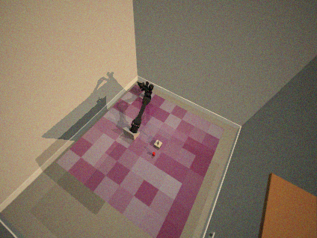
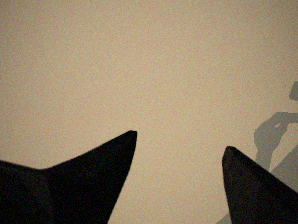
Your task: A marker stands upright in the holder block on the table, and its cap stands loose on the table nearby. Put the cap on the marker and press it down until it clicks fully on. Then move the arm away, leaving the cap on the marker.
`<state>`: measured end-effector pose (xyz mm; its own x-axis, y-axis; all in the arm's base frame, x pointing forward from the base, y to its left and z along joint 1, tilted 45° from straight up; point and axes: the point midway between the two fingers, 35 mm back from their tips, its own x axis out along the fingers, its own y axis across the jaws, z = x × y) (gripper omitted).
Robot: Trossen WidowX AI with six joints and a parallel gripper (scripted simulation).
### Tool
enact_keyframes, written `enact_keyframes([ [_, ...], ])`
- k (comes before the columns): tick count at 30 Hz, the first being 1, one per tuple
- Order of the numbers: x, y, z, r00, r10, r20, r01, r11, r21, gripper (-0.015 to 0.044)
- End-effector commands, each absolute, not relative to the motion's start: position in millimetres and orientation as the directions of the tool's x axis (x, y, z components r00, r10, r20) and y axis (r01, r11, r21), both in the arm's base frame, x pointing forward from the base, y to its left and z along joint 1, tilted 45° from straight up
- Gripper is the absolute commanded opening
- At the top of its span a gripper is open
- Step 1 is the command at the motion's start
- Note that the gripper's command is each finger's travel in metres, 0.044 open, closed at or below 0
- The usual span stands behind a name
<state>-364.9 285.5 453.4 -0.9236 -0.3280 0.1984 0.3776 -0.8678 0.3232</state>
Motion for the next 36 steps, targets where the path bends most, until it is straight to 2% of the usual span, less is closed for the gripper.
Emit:
enact_keyframes([
  [1,-330.3,320.5,465.9,-0.958,-0.186,0.219,0.248,-0.920,0.303,0.0236],
  [8,-260.4,381.4,476.8,-0.967,0.083,0.239,-0.009,-0.955,0.297,0.0236],
  [15,-177.0,428.8,484.2,-0.902,0.355,0.246,-0.272,-0.909,0.315,0.0236],
  [24,-56.9,467.0,482.6,-0.712,0.663,0.230,-0.558,-0.734,0.387,0.0236],
  [30,7.5,476.1,466.6,-0.586,0.787,0.193,-0.632,-0.593,0.499,0.0236],
  [36,64.6,475.9,456.7,-0.446,0.879,0.169,-0.751,-0.470,0.464,0.0236],
])
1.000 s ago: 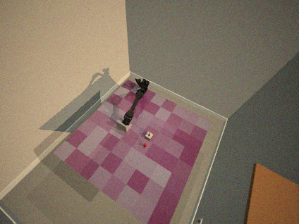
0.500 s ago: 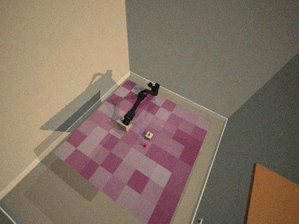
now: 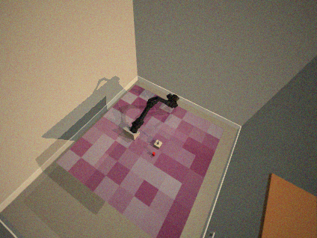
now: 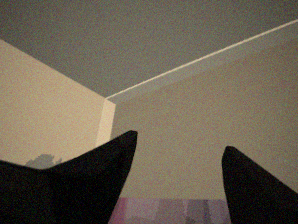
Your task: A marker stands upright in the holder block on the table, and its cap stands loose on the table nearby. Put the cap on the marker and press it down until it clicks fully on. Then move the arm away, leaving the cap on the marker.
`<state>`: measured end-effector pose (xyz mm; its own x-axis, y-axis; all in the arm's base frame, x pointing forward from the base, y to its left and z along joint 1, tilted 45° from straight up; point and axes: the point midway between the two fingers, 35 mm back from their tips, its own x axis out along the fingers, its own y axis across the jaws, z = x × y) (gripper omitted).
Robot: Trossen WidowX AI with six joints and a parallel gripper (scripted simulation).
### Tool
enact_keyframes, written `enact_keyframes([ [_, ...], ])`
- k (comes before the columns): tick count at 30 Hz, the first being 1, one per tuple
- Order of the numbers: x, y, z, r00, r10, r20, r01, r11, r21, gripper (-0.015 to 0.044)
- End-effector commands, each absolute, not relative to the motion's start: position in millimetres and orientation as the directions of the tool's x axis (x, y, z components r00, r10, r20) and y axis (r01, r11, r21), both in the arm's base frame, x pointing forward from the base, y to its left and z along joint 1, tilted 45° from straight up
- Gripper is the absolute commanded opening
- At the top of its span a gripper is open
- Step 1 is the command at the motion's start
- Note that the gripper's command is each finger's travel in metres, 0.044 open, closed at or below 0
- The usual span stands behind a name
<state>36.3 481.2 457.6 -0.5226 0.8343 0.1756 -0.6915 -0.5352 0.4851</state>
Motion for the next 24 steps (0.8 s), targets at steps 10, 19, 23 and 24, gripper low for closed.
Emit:
enact_keyframes([
  [10,213.0,462.0,374.0,-0.128,0.992,-0.002,-0.830,-0.106,0.548,0.0236],
  [19,292.8,428.2,320.1,0.047,0.990,-0.131,-0.801,0.116,0.588,0.0236],
  [23,341.1,394.8,278.4,0.144,0.959,-0.244,-0.741,0.268,0.615,0.0236],
  [24,350.7,386.3,269.3,0.162,0.949,-0.269,-0.725,0.300,0.620,0.0236],
])
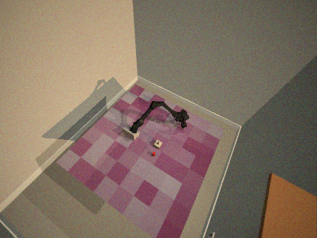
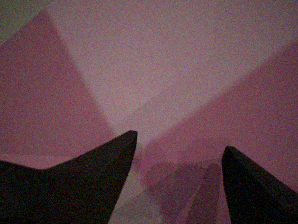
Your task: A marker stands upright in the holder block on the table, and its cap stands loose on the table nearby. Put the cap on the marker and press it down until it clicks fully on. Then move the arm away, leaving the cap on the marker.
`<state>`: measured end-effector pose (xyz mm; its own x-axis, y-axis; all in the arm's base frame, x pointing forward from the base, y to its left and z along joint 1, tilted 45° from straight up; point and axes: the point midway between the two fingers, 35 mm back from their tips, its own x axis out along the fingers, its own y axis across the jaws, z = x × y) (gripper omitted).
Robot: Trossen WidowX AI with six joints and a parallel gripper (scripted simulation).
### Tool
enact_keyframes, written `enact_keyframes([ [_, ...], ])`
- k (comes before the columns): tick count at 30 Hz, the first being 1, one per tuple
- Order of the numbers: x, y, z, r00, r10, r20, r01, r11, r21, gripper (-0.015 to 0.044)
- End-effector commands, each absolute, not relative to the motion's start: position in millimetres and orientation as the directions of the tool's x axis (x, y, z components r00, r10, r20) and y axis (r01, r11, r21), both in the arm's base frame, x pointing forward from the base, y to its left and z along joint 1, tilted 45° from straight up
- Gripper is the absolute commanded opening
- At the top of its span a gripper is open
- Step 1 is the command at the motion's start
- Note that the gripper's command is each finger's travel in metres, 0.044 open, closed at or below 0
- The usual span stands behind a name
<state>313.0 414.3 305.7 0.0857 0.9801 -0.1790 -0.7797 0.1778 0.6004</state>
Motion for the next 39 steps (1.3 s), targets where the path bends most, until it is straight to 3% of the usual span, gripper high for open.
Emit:
enact_keyframes([
  [1,360.1,377.3,260.1,0.180,0.939,-0.294,-0.707,0.331,0.624,0.0236],
  [9,421.9,283.4,174.0,0.265,0.813,-0.519,-0.501,0.576,0.646,0.0236],
  [17,440.4,169.4,94.5,0.230,0.676,-0.700,-0.226,0.737,0.637,0.0236],
  [25,408.2,51.4,30.5,0.082,0.605,-0.792,0.101,0.786,0.610,0.0236],
  [32,342.5,-33.9,-0.6,-0.078,0.661,-0.746,0.400,0.706,0.584,0.0236],
  [39,323.9,-41.3,3.5,-0.104,0.689,-0.718,0.460,0.673,0.579,0.0236],
])
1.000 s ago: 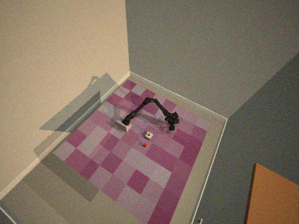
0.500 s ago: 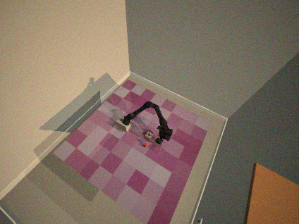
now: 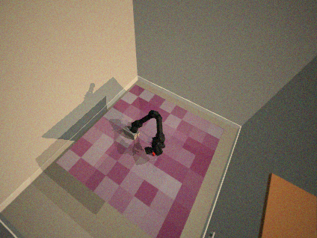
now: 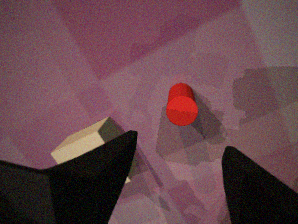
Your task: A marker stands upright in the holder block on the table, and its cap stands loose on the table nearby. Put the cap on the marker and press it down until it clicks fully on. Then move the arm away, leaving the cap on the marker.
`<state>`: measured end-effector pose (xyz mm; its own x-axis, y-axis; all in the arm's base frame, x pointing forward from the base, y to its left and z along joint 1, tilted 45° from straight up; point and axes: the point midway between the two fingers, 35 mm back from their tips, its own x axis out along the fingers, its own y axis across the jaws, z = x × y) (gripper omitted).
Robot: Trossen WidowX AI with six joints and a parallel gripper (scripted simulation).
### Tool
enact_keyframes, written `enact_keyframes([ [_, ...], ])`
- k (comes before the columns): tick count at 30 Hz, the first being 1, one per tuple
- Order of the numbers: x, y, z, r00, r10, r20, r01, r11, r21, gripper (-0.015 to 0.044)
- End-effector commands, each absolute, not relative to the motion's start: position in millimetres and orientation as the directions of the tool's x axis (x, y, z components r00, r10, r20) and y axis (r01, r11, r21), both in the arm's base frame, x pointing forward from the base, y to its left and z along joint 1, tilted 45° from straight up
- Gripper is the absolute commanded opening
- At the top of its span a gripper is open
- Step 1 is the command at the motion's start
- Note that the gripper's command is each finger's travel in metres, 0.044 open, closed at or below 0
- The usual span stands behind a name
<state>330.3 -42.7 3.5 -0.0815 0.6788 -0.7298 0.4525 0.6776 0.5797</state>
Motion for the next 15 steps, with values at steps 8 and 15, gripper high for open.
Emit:
enact_keyframes([
  [8,320.3,-17.0,-21.6,-0.104,0.689,-0.717,0.460,0.672,0.580,0.0236],
  [15,318.8,-7.3,-33.0,-0.104,0.690,-0.716,0.460,0.672,0.580,0.0236],
])
